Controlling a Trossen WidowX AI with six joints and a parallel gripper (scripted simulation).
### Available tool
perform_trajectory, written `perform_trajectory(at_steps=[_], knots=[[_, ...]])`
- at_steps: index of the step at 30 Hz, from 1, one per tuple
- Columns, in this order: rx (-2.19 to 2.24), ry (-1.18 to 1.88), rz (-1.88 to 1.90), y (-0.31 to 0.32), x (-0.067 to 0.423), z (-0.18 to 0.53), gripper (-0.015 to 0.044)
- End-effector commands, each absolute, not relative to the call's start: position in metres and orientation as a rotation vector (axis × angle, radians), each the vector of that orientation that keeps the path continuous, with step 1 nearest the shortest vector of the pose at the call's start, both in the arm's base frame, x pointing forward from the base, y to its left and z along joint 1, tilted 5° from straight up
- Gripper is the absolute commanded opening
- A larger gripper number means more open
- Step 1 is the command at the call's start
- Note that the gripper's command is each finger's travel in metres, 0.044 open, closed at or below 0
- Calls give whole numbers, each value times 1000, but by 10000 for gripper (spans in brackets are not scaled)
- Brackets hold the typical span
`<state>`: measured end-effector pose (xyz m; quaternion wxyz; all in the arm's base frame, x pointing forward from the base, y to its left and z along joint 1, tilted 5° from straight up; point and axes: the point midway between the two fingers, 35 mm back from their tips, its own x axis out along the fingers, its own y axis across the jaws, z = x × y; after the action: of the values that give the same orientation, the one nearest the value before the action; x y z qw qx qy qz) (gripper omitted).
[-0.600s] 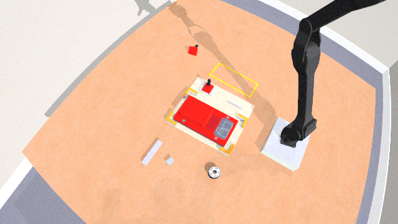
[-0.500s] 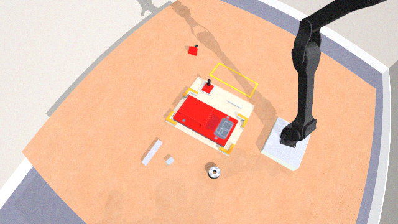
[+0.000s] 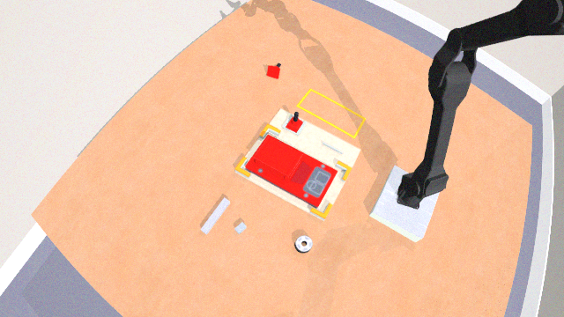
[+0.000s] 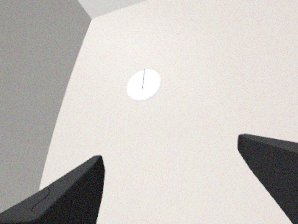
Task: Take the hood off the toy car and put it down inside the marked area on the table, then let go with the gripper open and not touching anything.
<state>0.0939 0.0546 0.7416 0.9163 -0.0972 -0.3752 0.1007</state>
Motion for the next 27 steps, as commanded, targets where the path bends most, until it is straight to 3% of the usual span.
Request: perform_trajectory(at_steps=[1,12,27], knots=[[-263,-859,197,91,70,746,440],[-355,-950,173,148,59,743,440],[-541,-956,185,217,86,715,440]])
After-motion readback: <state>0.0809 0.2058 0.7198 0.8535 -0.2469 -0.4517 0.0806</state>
